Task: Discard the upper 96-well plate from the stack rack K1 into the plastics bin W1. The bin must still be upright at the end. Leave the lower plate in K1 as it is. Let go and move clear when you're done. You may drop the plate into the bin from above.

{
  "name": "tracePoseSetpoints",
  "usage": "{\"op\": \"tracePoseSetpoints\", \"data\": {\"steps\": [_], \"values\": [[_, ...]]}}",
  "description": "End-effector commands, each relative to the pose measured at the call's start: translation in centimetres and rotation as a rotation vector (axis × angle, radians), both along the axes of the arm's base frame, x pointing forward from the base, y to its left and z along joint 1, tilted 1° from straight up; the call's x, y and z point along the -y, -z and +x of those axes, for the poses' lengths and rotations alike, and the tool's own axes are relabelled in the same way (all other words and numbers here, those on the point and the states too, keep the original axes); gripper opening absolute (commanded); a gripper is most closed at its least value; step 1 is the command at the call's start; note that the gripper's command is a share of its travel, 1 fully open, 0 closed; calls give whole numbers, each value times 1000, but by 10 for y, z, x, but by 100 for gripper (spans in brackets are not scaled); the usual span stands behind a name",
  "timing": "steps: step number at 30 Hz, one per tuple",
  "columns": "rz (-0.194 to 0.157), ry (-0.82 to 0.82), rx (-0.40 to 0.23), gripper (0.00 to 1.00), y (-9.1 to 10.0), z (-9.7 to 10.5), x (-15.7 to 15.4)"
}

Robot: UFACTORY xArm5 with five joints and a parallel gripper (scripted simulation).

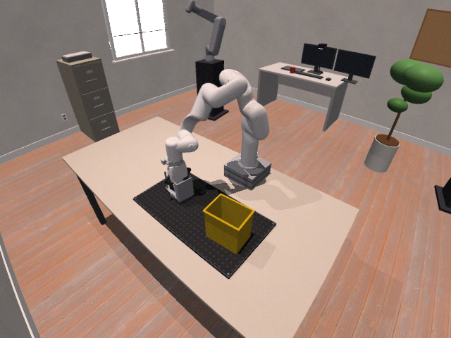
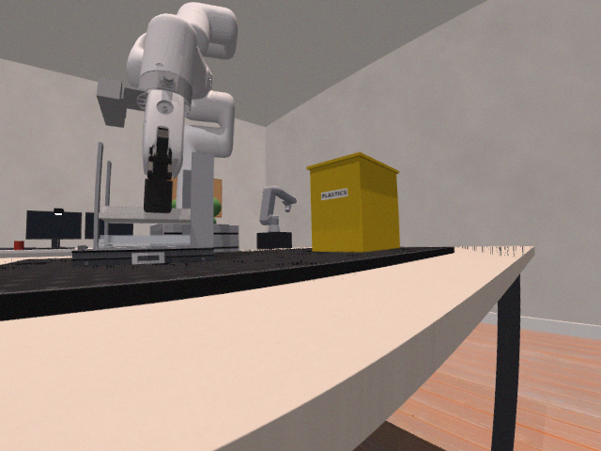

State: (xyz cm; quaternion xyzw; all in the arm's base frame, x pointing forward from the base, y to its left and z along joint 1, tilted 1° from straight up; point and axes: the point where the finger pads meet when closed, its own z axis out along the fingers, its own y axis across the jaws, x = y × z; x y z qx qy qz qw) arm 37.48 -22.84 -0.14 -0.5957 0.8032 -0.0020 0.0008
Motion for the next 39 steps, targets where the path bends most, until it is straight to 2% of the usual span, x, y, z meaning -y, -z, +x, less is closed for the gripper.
{"op": "tracePoseSetpoints", "data": {"steps": [1, 39], "values": [[-2, 0, 4, 0, -6, 1, 1], [-2, 0, 4, 0, -63, 0, 2]]}}
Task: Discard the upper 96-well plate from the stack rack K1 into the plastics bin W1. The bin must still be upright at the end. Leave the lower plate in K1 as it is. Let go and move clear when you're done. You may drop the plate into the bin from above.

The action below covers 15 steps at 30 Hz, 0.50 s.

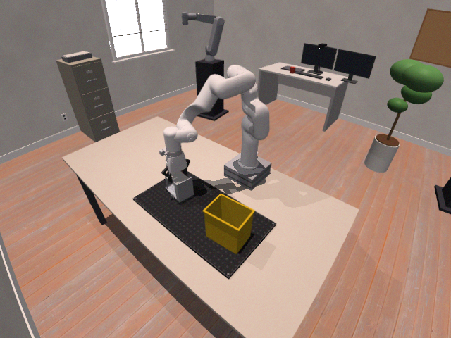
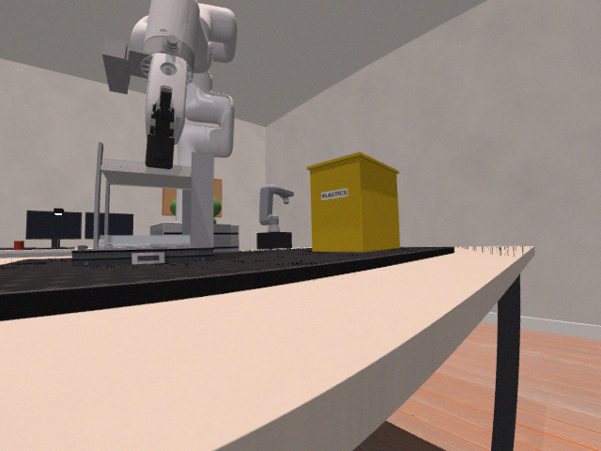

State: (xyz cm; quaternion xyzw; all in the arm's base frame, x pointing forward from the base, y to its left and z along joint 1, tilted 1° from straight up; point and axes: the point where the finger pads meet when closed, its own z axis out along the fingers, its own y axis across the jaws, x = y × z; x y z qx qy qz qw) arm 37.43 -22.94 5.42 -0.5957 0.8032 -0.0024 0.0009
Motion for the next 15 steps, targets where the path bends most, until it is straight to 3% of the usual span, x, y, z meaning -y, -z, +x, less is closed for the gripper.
{"op": "tracePoseSetpoints", "data": {"steps": [1, 15], "values": [[-2, 0, 3, 0, -9, 1, 1], [-2, 0, 3, 0, -29, 1, 1]]}}
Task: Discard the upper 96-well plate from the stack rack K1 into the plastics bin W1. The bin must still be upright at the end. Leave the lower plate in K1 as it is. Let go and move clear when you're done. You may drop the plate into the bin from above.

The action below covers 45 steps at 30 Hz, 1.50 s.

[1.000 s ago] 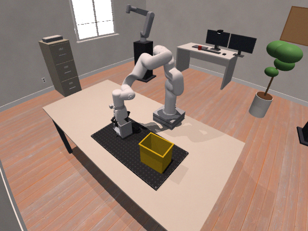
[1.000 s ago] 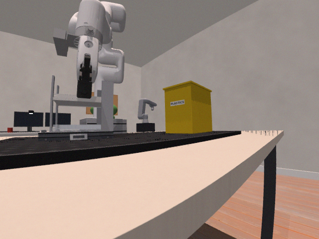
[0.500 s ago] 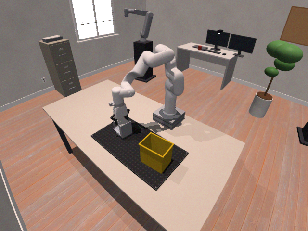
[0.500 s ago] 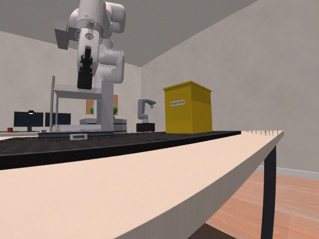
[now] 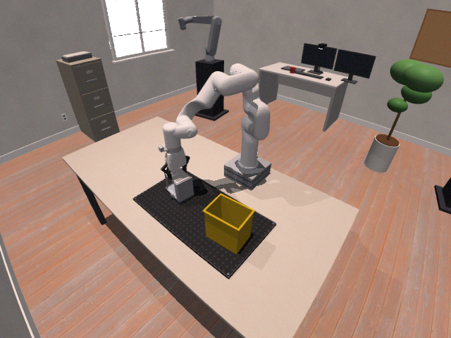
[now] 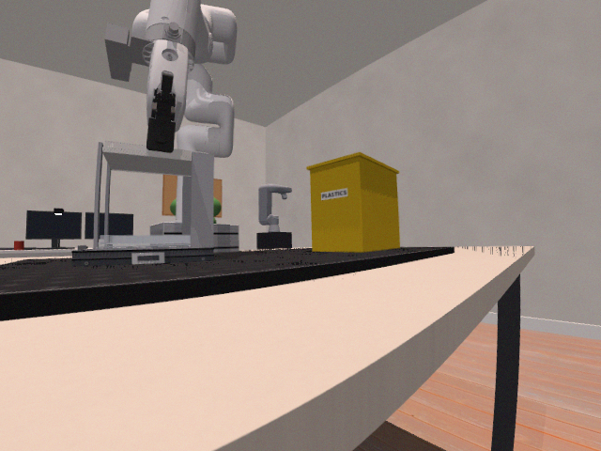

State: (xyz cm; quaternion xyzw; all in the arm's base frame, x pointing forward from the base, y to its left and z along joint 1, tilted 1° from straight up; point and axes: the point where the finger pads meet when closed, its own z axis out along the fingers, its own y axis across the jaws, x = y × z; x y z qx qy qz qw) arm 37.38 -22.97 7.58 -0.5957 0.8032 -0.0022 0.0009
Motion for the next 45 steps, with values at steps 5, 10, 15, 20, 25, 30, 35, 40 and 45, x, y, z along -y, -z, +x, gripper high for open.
{"op": "tracePoseSetpoints", "data": {"steps": [5, 10, 15, 20, 25, 30, 35, 40, 45], "values": [[-2, 0, 4, 0, -16, 1, 1], [-2, 0, 4, 0, -21, 1, 1], [-2, 0, 4, 0, -29, 1, 1], [-2, 0, 4, 0, -37, 1, 1], [-2, 0, 4, 0, -46, 0, 1], [-2, 0, 4, 0, -51, 0, 1], [-2, 0, 4, 0, -59, 0, 2], [-2, 0, 4, 0, -67, 0, 2], [-2, 0, 4, 0, -72, 0, 2]]}}
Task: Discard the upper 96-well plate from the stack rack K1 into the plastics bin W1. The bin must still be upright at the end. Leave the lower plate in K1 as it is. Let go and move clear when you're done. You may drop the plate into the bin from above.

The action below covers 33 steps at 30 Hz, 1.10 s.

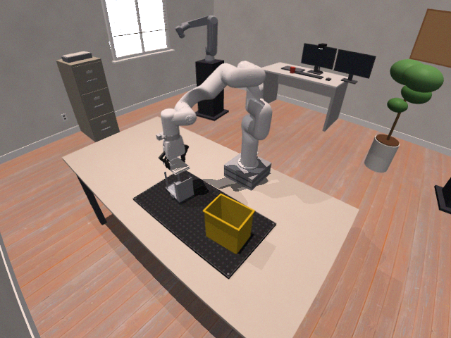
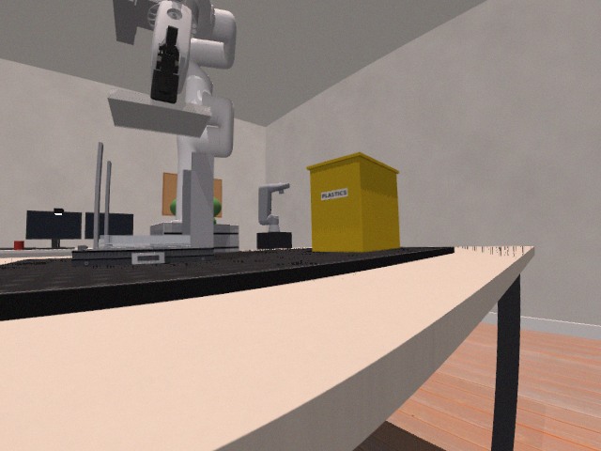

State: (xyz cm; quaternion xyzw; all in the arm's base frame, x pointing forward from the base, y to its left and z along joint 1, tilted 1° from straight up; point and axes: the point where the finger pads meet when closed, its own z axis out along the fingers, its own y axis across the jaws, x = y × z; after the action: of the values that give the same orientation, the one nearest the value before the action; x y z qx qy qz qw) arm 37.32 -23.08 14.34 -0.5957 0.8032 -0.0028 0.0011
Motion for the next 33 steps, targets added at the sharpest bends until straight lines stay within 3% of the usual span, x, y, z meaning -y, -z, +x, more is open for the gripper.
{"op": "tracePoseSetpoints", "data": {"steps": [1, 24, 33], "values": [[-2, 0, 2, 0, -6, 1, 1], [-2, 0, 2, 0, -42, 0, 1], [-2, 0, 2, 0, -42, 0, 1]]}}
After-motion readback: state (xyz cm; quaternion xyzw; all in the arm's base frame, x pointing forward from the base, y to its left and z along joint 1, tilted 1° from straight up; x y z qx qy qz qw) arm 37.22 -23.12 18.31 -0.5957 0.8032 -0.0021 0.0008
